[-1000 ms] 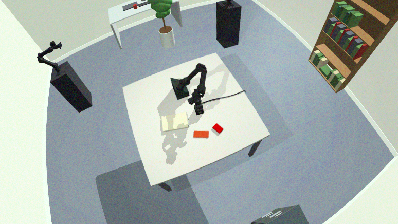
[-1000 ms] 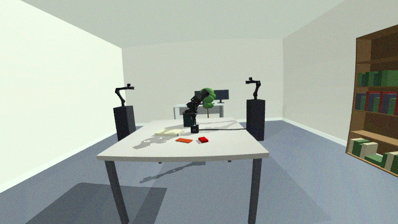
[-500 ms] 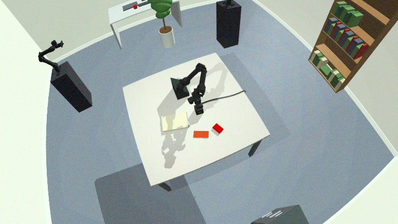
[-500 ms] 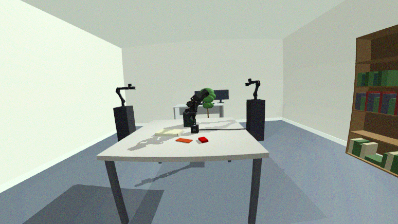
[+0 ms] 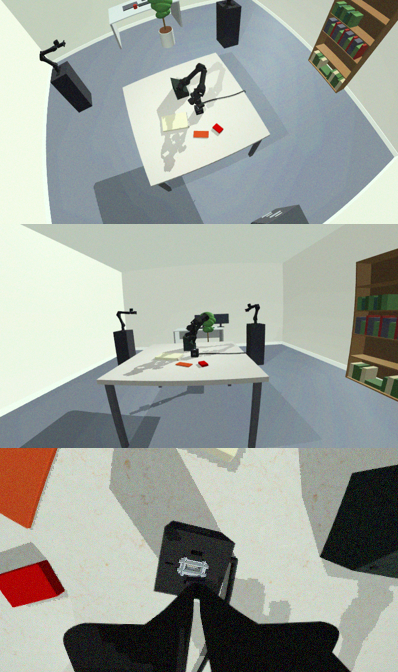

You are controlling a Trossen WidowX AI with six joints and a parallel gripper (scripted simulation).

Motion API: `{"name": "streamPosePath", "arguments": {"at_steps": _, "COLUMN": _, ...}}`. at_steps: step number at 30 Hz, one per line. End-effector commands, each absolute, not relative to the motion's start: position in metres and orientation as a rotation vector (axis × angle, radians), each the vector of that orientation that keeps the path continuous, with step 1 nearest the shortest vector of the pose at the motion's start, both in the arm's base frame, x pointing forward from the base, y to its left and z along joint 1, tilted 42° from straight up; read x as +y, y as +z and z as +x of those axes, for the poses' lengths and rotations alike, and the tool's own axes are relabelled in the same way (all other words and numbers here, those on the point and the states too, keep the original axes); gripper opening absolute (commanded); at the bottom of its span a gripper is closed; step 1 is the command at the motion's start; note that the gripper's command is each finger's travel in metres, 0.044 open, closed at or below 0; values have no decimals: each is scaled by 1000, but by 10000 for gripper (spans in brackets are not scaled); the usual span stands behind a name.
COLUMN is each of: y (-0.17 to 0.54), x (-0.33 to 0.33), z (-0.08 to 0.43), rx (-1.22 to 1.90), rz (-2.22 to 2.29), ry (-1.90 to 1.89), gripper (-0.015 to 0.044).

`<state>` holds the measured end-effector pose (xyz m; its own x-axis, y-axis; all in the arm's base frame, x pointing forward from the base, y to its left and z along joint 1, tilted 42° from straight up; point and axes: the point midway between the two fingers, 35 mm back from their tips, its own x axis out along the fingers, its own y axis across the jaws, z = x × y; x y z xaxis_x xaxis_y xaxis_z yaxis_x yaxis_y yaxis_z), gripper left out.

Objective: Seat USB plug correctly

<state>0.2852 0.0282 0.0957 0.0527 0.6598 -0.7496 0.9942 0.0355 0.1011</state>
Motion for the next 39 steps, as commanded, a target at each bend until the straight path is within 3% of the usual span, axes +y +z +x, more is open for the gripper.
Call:
{"name": "streamPosePath", "arguments": {"at_steps": 1, "y": 95, "x": 28, "z": 285, "rx": 1680, "rz": 1632, "ry": -587, "gripper": 0}}
{"name": "streamPosePath", "arguments": {"at_steps": 39, "y": 95, "x": 28, "z": 285, "rx": 1567, "rz": 888, "ry": 255, "gripper": 0}}
